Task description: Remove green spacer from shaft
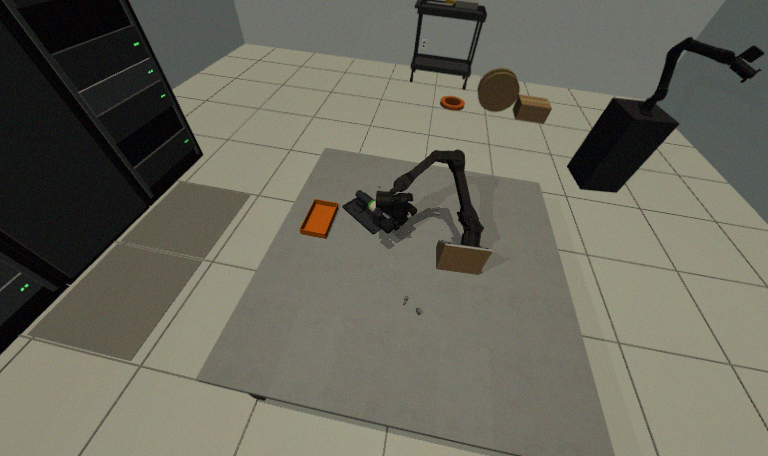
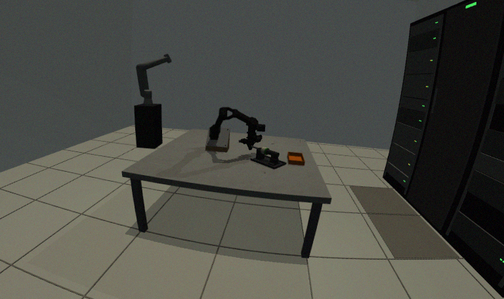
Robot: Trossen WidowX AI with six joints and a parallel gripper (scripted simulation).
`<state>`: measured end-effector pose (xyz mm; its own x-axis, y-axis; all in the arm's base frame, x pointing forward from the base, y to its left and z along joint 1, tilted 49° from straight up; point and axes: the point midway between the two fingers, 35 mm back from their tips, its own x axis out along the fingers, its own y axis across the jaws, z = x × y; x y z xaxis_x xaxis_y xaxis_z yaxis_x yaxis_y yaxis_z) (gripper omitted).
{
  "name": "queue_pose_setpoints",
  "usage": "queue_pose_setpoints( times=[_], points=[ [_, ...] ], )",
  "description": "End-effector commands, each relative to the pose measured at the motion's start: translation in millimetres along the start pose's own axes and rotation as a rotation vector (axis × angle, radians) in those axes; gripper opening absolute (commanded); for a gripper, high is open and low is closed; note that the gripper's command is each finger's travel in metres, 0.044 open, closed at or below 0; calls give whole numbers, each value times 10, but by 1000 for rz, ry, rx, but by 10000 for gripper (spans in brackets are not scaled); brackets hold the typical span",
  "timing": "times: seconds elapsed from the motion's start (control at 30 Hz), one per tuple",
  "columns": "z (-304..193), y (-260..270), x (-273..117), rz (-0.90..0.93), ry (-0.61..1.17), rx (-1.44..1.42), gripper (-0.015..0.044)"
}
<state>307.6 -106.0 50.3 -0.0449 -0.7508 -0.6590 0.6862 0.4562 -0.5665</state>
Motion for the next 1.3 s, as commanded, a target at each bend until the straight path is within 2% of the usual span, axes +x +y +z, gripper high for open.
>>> queue_pose_setpoints(
  times=[0.0,1.27],
  points=[
    [-18,-1,3,1,4,0,0],
    [-58,-1,3,1,5,0,0]
  ],
)
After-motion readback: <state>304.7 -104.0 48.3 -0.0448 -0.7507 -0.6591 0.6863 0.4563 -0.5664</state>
